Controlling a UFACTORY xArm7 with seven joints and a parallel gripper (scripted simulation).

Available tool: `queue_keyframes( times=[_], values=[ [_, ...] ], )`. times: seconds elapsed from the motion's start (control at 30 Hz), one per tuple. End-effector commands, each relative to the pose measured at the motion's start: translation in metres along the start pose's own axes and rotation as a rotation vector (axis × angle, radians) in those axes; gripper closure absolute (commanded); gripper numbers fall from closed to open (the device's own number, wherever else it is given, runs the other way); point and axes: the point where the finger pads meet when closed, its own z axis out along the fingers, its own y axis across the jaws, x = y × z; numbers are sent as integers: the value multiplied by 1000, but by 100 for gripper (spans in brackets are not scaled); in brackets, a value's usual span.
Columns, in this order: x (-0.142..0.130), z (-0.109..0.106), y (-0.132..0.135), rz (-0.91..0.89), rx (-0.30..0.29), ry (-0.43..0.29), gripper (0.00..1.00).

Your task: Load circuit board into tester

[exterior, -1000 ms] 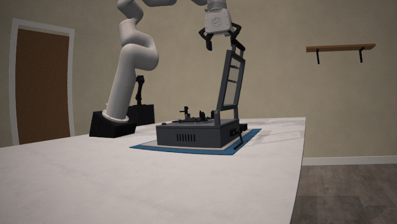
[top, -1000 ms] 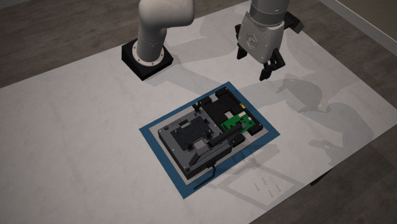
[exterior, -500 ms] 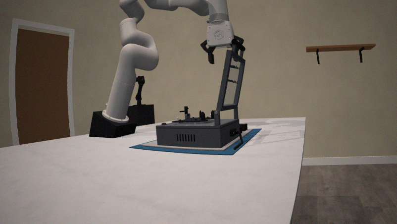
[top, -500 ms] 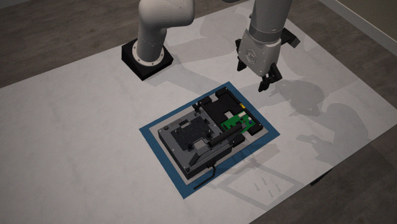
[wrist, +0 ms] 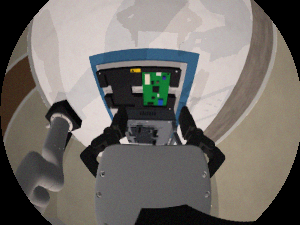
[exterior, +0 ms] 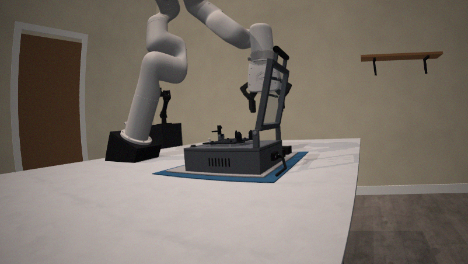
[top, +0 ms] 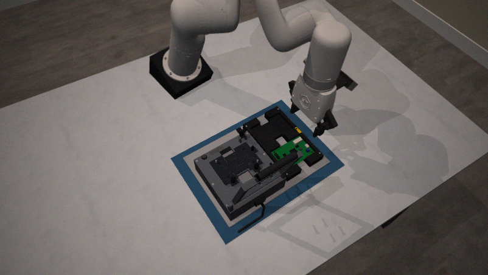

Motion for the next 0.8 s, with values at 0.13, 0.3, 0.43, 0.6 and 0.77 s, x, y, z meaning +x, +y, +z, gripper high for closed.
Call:
queue_keyframes(
  times=[0.13,0.3,0.43,0.6,0.77],
  values=[
    [11,52,10,0,-11,0,0],
    [14,67,11,0,-11,0,0],
    [15,70,11,0,-11,0,0],
    [15,70,11,0,-11,0,0],
    [15,70,11,0,-11,0,0]
  ],
)
